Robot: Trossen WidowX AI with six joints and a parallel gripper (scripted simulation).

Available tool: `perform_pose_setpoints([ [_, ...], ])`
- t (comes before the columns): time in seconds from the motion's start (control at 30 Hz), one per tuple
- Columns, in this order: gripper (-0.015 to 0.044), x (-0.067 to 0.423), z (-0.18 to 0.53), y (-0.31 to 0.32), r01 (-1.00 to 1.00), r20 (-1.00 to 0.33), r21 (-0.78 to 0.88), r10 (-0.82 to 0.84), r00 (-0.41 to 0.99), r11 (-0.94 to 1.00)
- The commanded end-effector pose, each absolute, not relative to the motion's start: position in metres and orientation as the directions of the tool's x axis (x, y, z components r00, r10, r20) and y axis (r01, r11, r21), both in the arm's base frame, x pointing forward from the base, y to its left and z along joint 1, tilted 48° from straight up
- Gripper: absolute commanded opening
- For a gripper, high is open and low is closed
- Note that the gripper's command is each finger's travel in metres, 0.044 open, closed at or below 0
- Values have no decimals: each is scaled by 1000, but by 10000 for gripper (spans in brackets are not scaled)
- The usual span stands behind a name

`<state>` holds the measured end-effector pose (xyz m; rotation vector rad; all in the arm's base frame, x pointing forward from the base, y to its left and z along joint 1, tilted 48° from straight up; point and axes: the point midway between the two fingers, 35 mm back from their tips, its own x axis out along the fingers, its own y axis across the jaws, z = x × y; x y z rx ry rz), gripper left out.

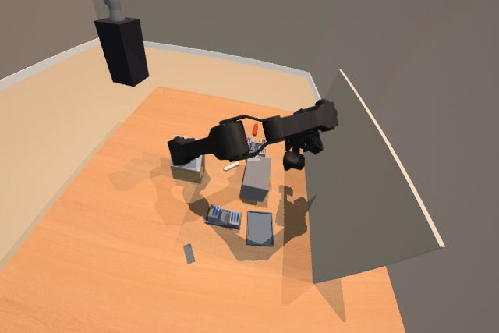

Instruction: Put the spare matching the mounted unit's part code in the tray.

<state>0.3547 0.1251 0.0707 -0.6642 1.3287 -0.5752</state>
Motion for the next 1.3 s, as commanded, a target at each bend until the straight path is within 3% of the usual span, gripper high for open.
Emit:
perform_pose_setpoints([
  [0.0,440,352,89,100,164,-686,-689,-708,168,706],
  [0.27,440,317,126,29,605,-719,-469,-676,162,643],
  [0.53,440,257,157,-50,947,-681,-108,-717,152,303],
  [0.63,440,239,160,-66,980,-666,-5,-731,145,199],
  [0.87,440,238,160,-67,981,-665,2,-732,145,192],
  [1.03,309,241,139,-80,981,-666,3,-732,145,192],
  [1.27,300,242,126,-89,981,-665,3,-733,146,192],
])
